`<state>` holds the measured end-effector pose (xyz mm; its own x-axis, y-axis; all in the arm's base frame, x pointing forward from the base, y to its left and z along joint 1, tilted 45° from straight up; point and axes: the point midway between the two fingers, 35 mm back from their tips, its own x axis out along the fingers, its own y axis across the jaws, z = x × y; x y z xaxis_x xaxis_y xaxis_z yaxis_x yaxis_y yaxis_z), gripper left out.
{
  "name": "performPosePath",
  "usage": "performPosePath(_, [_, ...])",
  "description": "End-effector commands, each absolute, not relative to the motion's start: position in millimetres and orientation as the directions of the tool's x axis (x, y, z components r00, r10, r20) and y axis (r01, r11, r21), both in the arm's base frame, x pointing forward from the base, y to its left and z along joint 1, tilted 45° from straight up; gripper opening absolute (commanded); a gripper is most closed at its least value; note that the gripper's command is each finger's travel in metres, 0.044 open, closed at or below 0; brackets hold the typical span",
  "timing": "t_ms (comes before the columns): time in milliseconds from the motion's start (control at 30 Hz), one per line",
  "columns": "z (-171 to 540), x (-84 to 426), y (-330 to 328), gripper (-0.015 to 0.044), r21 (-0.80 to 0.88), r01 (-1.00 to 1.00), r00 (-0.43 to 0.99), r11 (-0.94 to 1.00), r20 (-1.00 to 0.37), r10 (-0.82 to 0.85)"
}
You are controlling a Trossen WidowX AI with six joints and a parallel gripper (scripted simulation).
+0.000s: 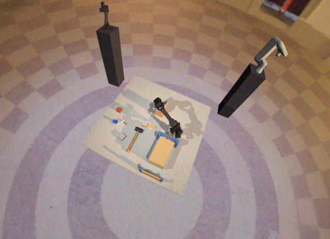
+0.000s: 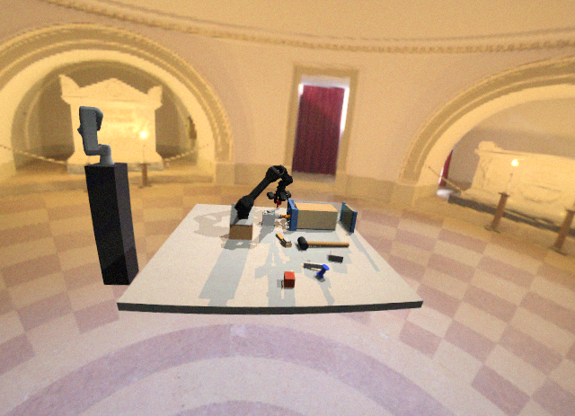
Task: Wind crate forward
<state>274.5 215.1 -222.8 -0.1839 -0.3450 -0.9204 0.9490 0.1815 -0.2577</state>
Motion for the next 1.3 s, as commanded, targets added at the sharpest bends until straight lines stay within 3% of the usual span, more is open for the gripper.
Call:
performPosePath(0, [-233, 252, 226, 0.0000, -0.293, 0.936, -0.218, 0.196, -0.918, -0.331])
performPosePath(1267, [-236, 242, 230, 0.0000, -0.293, 0.936, -0.219, 0.196, -0.918, -0.330])
